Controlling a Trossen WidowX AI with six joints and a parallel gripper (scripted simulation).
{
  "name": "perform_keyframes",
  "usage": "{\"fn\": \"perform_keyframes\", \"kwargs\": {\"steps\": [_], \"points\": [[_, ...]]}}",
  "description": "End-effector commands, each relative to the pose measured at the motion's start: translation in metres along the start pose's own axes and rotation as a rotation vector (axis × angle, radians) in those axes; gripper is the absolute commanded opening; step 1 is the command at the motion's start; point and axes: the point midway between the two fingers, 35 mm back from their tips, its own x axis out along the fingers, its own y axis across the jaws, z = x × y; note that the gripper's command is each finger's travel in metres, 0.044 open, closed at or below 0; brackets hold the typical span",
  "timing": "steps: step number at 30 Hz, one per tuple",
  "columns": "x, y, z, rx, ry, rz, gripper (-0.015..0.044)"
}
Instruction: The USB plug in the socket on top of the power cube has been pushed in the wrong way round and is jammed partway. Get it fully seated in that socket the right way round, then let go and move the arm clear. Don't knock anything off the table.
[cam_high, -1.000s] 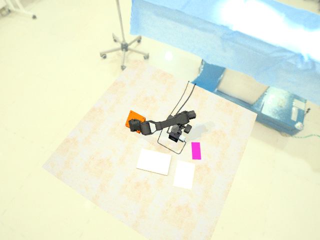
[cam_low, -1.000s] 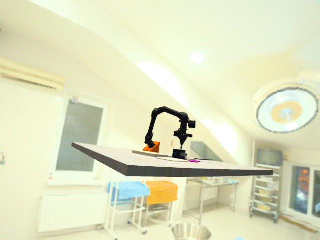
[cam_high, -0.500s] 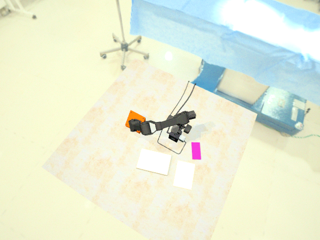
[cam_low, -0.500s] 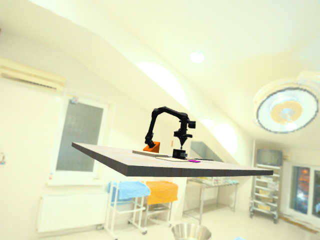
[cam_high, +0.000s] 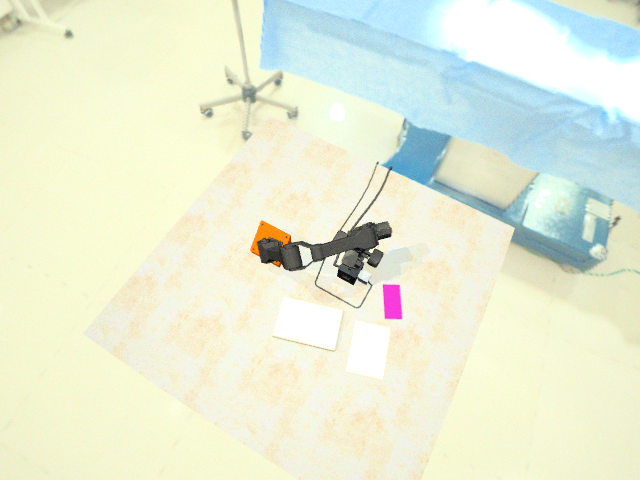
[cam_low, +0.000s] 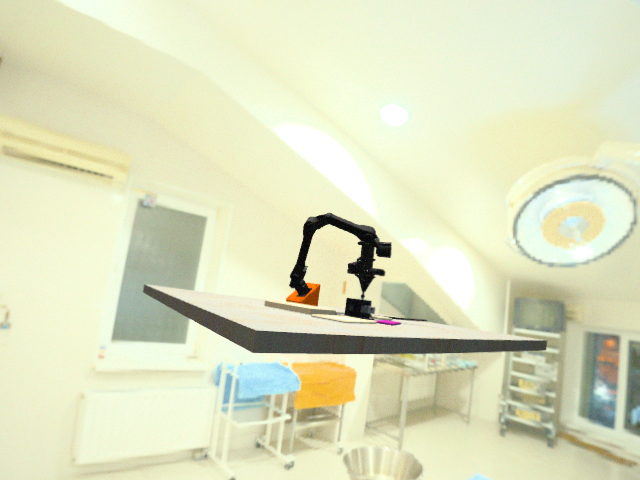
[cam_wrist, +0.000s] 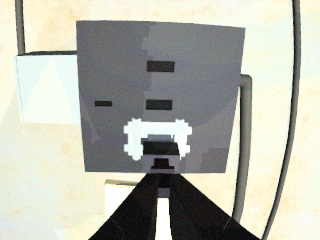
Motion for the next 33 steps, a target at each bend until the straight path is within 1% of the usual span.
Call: {"fn": "perform_keyframes", "kwargs": {"steps": [1,33], "points": [[0.0003,0.0006,0.0002,-0.003,-0.001,0.004,0.0000],[0.0042,0.0007,0.0004,-0.003,-0.001,0.004,0.0000]]}}
